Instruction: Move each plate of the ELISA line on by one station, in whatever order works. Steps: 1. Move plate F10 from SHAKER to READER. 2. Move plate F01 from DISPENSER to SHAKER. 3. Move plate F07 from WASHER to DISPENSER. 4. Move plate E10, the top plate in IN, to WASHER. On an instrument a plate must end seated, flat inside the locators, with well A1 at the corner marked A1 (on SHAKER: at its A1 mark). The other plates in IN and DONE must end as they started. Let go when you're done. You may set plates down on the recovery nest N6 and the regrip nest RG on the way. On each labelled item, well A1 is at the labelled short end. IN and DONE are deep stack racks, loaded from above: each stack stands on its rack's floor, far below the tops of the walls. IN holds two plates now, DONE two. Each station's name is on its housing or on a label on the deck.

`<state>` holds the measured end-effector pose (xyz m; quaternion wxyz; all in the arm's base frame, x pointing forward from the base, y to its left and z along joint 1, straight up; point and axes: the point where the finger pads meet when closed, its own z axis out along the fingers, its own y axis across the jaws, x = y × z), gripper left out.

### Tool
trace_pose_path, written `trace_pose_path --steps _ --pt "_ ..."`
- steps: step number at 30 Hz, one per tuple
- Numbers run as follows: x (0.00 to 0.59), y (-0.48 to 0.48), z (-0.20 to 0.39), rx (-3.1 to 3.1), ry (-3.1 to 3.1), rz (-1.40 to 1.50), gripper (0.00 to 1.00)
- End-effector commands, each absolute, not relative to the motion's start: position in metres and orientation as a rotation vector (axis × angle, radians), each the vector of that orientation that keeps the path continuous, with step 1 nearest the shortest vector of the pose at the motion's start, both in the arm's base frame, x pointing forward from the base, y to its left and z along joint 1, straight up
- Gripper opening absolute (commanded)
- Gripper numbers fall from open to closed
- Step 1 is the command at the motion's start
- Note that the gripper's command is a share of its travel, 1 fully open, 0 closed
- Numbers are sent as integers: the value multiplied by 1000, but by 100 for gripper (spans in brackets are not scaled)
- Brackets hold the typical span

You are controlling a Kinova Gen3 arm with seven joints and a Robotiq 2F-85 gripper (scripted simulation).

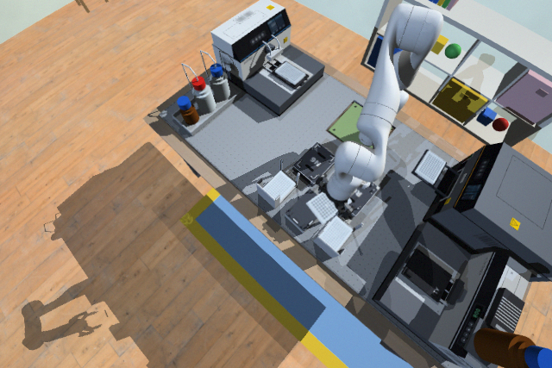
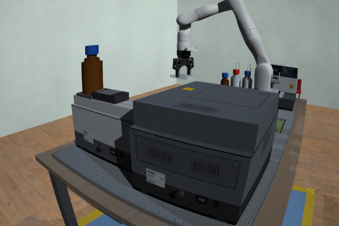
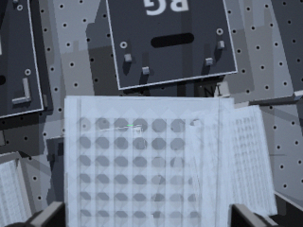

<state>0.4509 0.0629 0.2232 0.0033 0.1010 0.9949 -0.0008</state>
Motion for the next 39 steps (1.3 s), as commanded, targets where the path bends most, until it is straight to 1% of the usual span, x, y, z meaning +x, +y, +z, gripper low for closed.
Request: trace_pose_path --steps 1,16,39 --pt "457 52 224 266 3122 -1 94" --pt "475 13 224 61 3133 -2 94" --pt "476 12 222 61 3133 -2 94"
